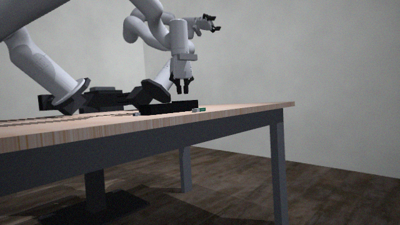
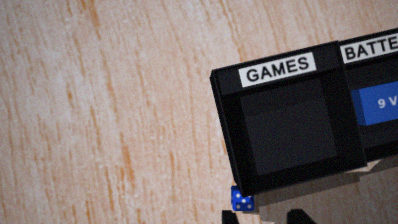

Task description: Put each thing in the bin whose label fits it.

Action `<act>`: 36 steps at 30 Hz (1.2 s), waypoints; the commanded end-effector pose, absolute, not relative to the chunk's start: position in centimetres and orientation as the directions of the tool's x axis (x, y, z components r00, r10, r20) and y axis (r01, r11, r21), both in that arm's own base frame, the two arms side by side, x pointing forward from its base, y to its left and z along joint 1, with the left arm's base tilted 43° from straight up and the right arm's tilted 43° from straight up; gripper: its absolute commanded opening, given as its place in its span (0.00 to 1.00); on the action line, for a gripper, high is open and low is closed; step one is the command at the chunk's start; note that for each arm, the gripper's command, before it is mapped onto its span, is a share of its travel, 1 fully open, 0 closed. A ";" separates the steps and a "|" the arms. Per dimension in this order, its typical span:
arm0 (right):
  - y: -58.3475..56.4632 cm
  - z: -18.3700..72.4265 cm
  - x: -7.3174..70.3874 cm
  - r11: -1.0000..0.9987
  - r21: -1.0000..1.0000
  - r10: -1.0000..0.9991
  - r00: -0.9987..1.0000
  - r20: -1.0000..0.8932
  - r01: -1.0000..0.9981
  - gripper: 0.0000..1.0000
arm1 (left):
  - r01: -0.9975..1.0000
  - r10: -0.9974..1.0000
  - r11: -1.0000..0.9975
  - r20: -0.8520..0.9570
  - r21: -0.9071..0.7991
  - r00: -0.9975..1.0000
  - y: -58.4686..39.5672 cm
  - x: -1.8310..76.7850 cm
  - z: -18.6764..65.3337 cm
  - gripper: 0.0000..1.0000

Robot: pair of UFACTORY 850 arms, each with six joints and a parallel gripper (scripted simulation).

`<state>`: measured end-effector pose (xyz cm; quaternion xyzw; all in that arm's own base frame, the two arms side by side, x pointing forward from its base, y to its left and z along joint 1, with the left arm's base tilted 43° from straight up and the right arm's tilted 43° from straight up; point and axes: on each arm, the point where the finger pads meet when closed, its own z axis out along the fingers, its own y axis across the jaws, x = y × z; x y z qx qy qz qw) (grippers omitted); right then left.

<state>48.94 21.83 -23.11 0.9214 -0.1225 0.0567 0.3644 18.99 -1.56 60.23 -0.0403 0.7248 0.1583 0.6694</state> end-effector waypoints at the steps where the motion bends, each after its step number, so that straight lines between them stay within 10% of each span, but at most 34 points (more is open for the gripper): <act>1: 22.0 -23.0 49.0 -0.705 0.659 -0.182 0.965 0.190 -0.263 0.32 | -0.270 0.155 0.946 -0.983 0.176 -0.100 -1.6 19.0 60.3 1.00; 36: 20.0 -25.1 49.1 -0.705 0.659 -0.182 0.965 0.190 -0.263 0.32 | -0.270 0.155 0.946 -0.983 0.176 -0.100 -1.6 19.0 60.3 1.00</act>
